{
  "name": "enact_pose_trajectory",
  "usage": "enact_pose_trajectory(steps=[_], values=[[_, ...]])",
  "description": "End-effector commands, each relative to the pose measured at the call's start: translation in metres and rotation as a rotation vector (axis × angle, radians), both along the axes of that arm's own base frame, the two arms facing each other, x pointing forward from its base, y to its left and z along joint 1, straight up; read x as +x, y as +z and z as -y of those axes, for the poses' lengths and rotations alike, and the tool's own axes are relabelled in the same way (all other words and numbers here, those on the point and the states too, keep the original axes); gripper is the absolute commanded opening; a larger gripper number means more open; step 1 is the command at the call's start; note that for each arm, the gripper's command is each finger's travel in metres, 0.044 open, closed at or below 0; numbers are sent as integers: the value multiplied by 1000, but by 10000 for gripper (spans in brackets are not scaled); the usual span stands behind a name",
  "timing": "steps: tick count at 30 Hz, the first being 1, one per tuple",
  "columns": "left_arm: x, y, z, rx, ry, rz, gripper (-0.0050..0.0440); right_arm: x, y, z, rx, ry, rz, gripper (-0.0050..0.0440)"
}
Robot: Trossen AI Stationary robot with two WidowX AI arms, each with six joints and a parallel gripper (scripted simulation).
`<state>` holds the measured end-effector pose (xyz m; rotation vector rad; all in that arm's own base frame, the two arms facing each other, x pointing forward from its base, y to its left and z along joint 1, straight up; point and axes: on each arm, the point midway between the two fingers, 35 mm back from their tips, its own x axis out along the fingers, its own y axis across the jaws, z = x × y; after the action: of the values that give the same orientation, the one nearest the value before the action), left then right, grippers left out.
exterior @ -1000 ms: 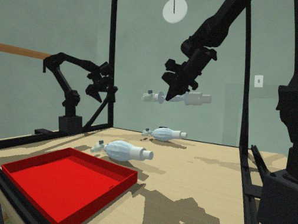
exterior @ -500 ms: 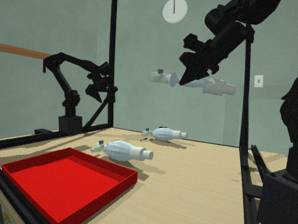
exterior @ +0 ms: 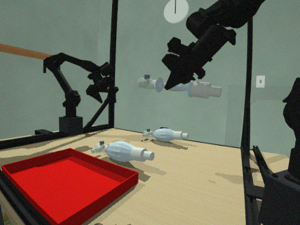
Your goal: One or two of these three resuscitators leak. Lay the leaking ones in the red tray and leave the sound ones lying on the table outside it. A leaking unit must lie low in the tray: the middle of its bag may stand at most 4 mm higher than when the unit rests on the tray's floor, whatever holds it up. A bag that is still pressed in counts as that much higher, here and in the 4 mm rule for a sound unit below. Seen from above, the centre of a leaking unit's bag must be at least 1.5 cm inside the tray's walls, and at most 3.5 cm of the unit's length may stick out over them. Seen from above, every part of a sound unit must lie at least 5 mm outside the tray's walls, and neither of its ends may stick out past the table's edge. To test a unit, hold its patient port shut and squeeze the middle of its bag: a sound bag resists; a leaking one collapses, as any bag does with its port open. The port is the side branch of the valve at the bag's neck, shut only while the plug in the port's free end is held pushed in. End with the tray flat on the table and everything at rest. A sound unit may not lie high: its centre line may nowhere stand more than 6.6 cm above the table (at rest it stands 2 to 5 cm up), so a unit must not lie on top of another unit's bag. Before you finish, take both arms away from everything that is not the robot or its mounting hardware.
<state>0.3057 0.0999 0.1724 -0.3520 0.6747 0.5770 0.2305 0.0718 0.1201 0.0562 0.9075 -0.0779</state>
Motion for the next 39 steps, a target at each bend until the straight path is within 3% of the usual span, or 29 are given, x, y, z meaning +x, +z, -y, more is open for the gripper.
enact_pose_trajectory(steps=[1,2,8,9,19,25,26,36,39], values=[[26,-1,-39,11,20,-38,0,0,0,0,-1,0,-2,440],[31,-5,-50,11,25,-55,0,0,0,0,-1,0,-2,440],[31,-5,-50,11,25,-55,0,0,0,0,-1,0,-2,440],[28,-16,-55,1,36,-88,0,0,0,0,0,0,-1,440],[55,-62,-164,-19,64,-191,0,0,0,0,0,0,-1,440],[55,-62,-164,-19,64,-191,0,0,0,0,0,0,-1,440],[48,-72,-167,-34,75,-216,0,0,-1,0,-2,0,-2,440],[44,-118,-253,-49,79,-245,0,0,-1,0,-2,0,-2,440],[44,-118,-253,-49,79,-245,0,0,-1,0,-2,0,-2,440]])
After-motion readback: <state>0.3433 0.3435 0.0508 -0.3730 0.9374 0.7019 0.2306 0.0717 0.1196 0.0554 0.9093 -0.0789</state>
